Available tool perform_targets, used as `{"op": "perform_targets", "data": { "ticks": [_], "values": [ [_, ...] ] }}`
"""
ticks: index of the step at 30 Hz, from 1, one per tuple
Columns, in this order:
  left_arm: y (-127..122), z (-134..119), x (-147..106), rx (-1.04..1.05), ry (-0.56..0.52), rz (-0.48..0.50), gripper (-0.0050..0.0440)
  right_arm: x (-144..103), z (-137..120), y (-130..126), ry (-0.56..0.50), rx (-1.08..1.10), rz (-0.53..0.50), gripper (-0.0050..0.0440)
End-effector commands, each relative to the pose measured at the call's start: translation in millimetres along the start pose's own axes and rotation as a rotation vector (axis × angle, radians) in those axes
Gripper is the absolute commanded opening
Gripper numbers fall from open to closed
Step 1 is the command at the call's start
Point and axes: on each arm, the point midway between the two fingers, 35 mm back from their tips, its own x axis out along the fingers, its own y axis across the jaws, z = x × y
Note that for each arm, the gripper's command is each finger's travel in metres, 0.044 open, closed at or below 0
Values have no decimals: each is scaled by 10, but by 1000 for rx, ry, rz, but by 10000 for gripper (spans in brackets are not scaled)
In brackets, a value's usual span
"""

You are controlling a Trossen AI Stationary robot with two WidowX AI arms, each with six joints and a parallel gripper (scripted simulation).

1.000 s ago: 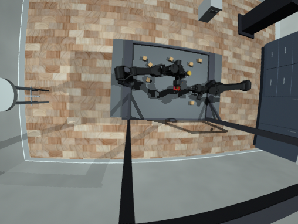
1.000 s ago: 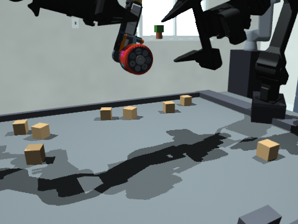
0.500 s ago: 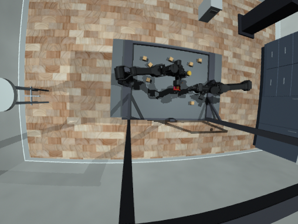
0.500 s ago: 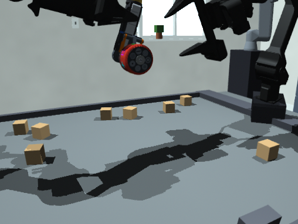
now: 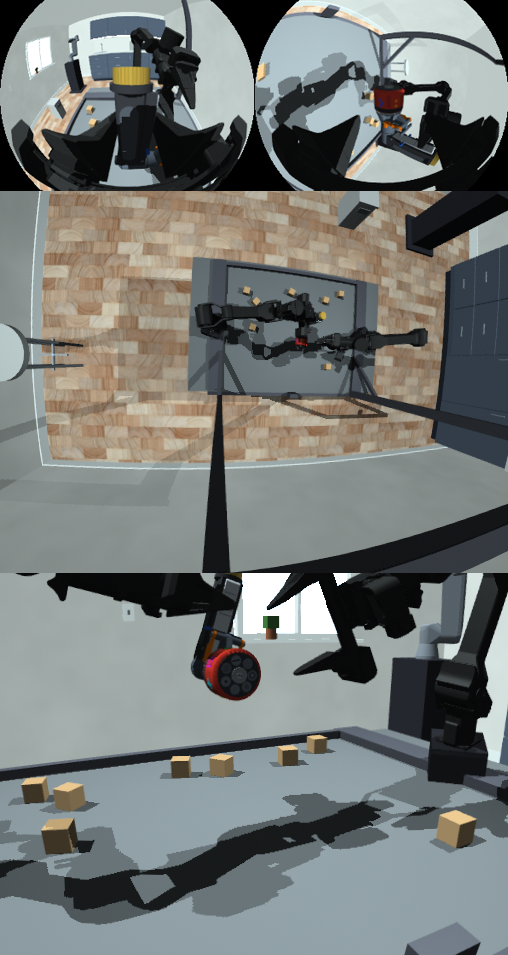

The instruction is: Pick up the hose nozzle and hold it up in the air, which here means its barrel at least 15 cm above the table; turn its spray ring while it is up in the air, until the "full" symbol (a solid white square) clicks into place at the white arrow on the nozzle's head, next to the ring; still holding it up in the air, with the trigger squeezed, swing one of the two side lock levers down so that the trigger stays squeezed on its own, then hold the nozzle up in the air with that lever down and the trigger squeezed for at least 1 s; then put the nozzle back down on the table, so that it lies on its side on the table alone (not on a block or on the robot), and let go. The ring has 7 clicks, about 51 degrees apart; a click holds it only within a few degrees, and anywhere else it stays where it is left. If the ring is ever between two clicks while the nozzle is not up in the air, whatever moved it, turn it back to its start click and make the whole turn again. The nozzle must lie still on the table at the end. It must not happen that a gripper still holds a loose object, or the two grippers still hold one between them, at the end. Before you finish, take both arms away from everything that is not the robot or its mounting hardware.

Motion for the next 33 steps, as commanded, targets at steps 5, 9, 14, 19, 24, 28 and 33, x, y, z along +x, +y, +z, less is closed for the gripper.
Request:
{"op": "perform_targets", "data": {
  "ticks": [5,9,14,19,24,28,33],
  "values": [
    [-12,195,-45,5,-51,-1,173,99,16,-97,-6,0,-23,408],
    [-12,195,-45,5,-51,-1,173,169,16,-95,-6,0,-22,408],
    [-12,195,-45,5,-51,-1,173,257,17,-93,-6,-1,-21,408],
    [-12,195,-45,5,-51,-1,173,325,18,-95,-6,-1,-22,408],
    [-12,195,-45,5,-51,-1,173,390,19,-98,-6,-1,-23,408],
    [-12,195,-45,5,-51,-1,173,459,20,-99,-6,-2,-23,408],
    [-12,195,-45,5,-51,-1,173,543,21,-101,-7,-2,-23,408]
  ]
}}
